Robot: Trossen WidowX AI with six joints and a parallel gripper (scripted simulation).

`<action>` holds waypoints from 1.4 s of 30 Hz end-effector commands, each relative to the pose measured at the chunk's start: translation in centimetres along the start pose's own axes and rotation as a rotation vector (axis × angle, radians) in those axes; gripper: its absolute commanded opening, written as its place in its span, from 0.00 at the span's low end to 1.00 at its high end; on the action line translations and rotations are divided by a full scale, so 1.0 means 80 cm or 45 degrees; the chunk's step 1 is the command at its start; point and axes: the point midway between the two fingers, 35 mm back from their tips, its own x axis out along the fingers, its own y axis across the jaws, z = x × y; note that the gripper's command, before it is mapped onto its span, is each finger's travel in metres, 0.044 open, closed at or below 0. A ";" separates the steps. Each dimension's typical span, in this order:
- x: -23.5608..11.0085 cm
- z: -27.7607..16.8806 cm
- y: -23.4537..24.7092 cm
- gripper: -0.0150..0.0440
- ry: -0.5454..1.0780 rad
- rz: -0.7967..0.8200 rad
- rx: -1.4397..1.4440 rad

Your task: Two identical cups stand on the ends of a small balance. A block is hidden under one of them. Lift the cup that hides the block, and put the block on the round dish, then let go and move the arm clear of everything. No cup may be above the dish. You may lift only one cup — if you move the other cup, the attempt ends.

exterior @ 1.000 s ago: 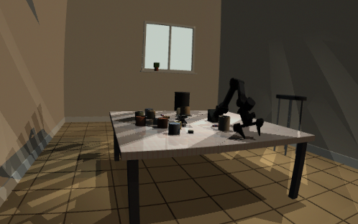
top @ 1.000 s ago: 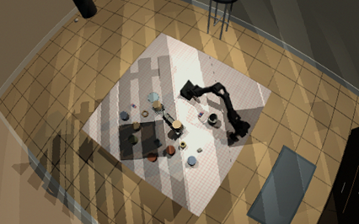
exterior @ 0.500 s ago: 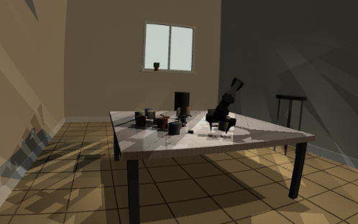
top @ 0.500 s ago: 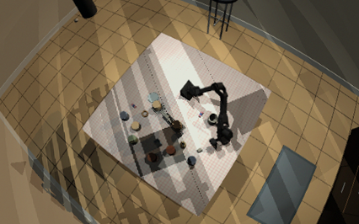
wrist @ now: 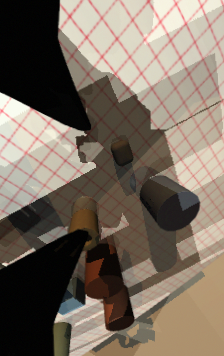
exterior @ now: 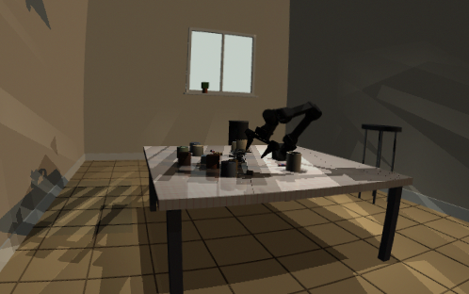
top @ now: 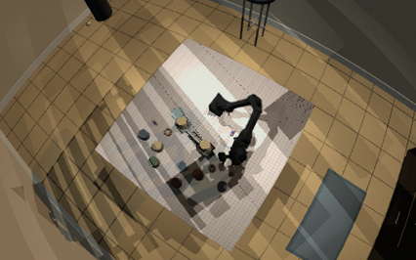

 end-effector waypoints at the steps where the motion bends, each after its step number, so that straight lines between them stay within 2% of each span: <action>1: -0.017 -0.021 -0.045 1.00 0.050 -0.072 0.067; 10: -0.075 -0.086 -0.145 1.00 0.150 -0.232 0.279; 19: -0.145 -0.157 -0.204 1.00 0.172 -0.333 0.535; 28: -0.212 -0.221 -0.223 1.00 0.091 -0.372 0.841; 36: -0.265 -0.265 -0.218 1.00 -0.083 -0.392 1.110; 42: -0.273 -0.271 -0.216 1.00 -0.123 -0.396 1.153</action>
